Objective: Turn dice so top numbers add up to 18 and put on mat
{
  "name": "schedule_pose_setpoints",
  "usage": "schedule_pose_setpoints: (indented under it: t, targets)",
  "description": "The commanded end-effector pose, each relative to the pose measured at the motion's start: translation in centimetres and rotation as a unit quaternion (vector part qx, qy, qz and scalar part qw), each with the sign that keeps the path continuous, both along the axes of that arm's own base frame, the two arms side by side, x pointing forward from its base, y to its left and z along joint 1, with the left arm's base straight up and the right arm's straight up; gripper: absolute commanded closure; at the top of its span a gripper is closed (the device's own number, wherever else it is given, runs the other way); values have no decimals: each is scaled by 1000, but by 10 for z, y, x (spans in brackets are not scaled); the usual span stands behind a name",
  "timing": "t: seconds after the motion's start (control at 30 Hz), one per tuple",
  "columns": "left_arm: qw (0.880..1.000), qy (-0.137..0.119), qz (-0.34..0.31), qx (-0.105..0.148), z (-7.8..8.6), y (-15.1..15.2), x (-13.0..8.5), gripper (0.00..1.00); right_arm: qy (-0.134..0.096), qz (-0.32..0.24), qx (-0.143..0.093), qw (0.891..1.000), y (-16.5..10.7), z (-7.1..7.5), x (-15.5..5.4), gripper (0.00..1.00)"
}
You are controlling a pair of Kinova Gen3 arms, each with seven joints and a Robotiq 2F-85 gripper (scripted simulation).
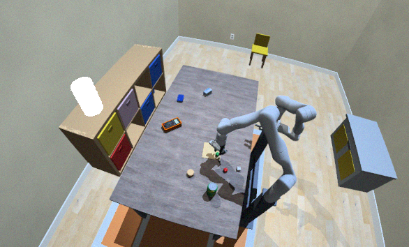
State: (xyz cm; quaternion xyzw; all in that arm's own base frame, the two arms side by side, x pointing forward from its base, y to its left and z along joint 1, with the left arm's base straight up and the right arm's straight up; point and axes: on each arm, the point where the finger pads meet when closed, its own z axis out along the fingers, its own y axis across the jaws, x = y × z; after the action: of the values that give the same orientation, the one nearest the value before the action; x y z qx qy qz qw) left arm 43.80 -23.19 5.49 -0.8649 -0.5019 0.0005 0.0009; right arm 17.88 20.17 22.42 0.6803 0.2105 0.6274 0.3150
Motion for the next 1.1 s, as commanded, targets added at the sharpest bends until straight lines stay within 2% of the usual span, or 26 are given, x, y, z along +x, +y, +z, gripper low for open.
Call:
schedule_pose_setpoints:
  t: [0.0,0.67,1.07]
  targets:
    - [1000,-1,0,0,0,0,1,536,0,0,0,1000,0,0,0,2]
    - [1000,-1,0,0,-28,0,1,536,0,0,0,1000,0,0,0,2]
    - [1000,-1,0,0,-30,0,1,536,0,0,0,1000,0,0,0,2]
